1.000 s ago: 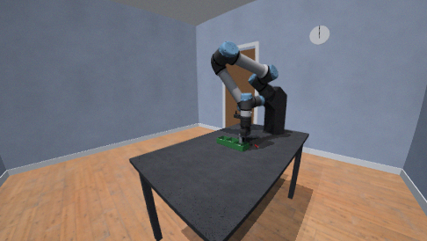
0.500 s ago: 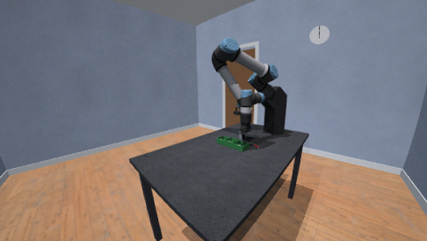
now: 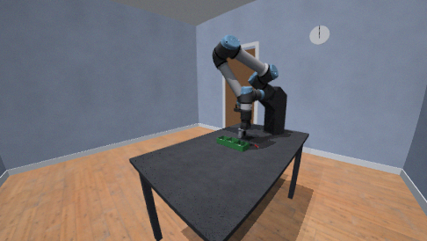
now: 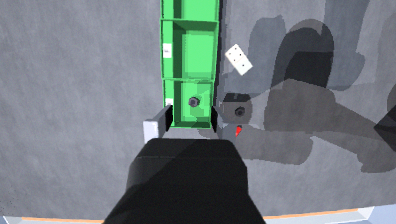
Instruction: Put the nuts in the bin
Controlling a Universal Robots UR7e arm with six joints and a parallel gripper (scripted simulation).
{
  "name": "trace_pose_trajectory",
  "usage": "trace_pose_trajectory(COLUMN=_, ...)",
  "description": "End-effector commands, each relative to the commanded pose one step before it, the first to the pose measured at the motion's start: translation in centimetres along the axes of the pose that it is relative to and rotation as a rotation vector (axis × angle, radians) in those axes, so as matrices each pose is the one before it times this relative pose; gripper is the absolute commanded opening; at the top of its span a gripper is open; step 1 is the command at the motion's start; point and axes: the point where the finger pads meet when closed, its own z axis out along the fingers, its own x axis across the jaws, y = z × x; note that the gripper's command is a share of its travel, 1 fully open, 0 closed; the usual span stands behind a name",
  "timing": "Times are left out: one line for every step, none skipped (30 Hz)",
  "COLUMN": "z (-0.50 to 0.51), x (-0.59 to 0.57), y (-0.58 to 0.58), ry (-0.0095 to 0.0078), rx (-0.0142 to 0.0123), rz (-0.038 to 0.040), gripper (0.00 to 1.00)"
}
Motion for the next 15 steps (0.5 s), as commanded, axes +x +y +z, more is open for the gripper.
trace_pose_trajectory(z=-2.526, x=0.092, y=0.062, ry=0.00253, rx=-0.00042, rz=-0.00093, gripper=1.0)
trace_pose_trajectory(z=-0.399, x=0.001, y=0.0, ry=0.0, rx=0.0, rz=0.0, gripper=1.0)
trace_pose_trajectory(z=0.0, x=0.0, y=0.0, ry=0.0, rx=0.0, rz=0.0, gripper=1.0)
trace_pose_trajectory(z=0.0, x=0.0, y=0.0, ry=0.0, rx=0.0, rz=0.0, gripper=1.0)
trace_pose_trajectory(z=-0.393, x=0.008, y=-0.001, ry=-0.00004, rx=0.00001, rz=-0.00001, gripper=1.0)
trace_pose_trajectory(z=-0.405, x=-0.005, y=0.001, ry=0.00004, rx=0.0, rz=0.00001, gripper=1.0)
trace_pose_trajectory(z=-0.399, x=0.001, y=0.0, ry=0.0, rx=0.0, rz=0.0, gripper=1.0)
trace_pose_trajectory(z=-0.399, x=0.001, y=0.0, ry=0.0, rx=0.00001, rz=0.0, gripper=1.0)
trace_pose_trajectory(z=-0.399, x=0.001, y=0.0, ry=0.0, rx=0.00001, rz=0.0, gripper=1.0)
trace_pose_trajectory(z=-0.399, x=0.001, y=0.0, ry=0.0, rx=0.00001, rz=0.0, gripper=1.0)
trace_pose_trajectory(z=-0.399, x=0.001, y=0.0, ry=0.0, rx=0.00001, rz=0.0, gripper=1.0)
trace_pose_trajectory(z=-0.399, x=0.001, y=0.0, ry=0.0, rx=0.00001, rz=0.0, gripper=1.0)
trace_pose_trajectory(z=-0.398, x=0.001, y=0.0, ry=0.0, rx=0.00001, rz=0.0, gripper=1.0)
trace_pose_trajectory(z=-0.398, x=0.001, y=0.0, ry=0.0, rx=0.00001, rz=0.0, gripper=1.0)
trace_pose_trajectory(z=-0.398, x=0.001, y=0.0, ry=0.0, rx=0.00001, rz=0.0, gripper=1.0)
